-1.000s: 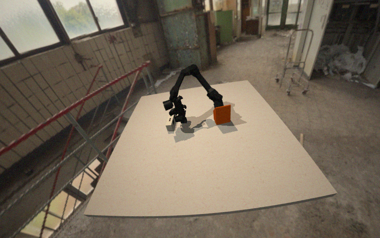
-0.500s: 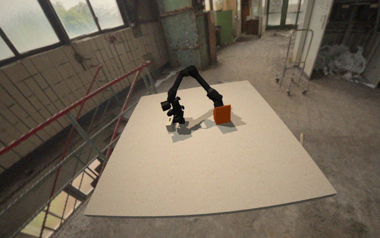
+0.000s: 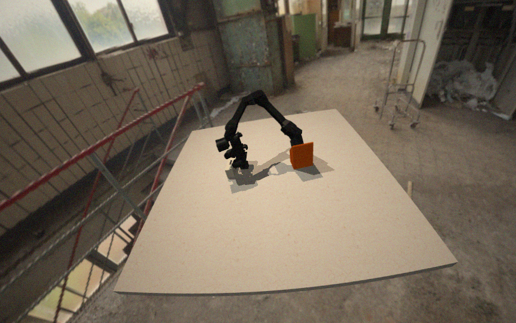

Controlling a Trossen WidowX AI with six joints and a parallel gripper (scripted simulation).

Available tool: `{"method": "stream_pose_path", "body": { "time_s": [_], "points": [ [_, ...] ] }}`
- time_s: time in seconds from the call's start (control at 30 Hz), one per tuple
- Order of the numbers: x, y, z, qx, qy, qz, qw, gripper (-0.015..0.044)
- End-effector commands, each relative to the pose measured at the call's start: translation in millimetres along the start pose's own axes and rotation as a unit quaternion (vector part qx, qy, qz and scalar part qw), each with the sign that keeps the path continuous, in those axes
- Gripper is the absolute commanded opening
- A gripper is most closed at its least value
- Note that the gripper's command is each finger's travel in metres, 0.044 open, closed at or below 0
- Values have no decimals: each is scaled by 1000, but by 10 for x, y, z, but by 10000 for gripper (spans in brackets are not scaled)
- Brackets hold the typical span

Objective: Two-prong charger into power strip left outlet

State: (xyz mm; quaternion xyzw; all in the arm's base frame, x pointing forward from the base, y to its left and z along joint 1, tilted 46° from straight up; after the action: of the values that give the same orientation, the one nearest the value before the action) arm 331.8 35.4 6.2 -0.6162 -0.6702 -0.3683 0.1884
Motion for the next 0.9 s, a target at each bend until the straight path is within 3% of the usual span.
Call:
{"method": "stream_pose_path", "body": {
  "time_s": [0.0,0.87],
  "points": [
    [1,28,3,3,-2,-1,1000,0],
    [6,58,0,3,-2,-1,1000,0]
  ]
}}
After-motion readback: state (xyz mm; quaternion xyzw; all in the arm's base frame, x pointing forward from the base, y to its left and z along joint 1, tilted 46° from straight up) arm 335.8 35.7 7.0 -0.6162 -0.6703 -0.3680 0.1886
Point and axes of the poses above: the point midway between the two fingers, 35 mm back from their tips, its own x axis back along the fingers, its own z axis across the jaws, y = z × x, the point moved 1 cm from there along x, back along the fingers, and after that the axes turned 12 degrees about -x, right-handed, at the moved point
